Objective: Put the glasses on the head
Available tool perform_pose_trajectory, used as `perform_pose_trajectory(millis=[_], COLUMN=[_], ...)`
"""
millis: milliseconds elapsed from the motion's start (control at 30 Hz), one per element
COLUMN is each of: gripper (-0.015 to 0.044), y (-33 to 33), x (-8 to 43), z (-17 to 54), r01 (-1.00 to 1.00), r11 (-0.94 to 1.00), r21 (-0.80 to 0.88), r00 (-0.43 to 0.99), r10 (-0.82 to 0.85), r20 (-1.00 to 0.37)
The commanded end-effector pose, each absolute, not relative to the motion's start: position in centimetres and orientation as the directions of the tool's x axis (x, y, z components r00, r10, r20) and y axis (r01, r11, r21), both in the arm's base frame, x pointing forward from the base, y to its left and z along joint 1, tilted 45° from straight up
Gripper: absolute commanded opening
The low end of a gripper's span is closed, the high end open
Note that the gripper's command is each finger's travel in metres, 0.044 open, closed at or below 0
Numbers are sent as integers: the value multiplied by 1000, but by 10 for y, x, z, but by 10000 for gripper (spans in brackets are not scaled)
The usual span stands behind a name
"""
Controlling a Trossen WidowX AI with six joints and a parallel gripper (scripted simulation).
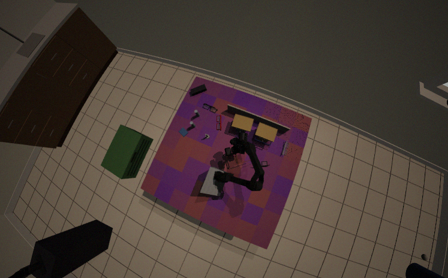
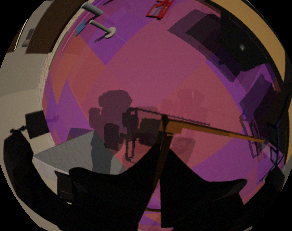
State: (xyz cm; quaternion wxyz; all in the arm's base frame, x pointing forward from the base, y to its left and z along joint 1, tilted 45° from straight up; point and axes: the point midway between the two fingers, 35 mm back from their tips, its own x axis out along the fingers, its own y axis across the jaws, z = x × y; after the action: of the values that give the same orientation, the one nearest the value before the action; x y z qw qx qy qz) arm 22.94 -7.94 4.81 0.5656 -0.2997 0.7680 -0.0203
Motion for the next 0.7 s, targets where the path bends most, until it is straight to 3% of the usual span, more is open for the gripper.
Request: perform_pose_trajectory(millis=[0,333,500,667], gripper=[0,0,0,0], y=[-71,-54,-46,-49], x=[233,238,240,241], z=[41,26,20,18], r01=[-642,-930,-988,-993], r11=[699,348,155,119], r21=[-316,-116,13,19], r00=[-176,-145,-117,-98], r10=[-536,-639,-686,-706], r20=[-826,-755,-718,-701])
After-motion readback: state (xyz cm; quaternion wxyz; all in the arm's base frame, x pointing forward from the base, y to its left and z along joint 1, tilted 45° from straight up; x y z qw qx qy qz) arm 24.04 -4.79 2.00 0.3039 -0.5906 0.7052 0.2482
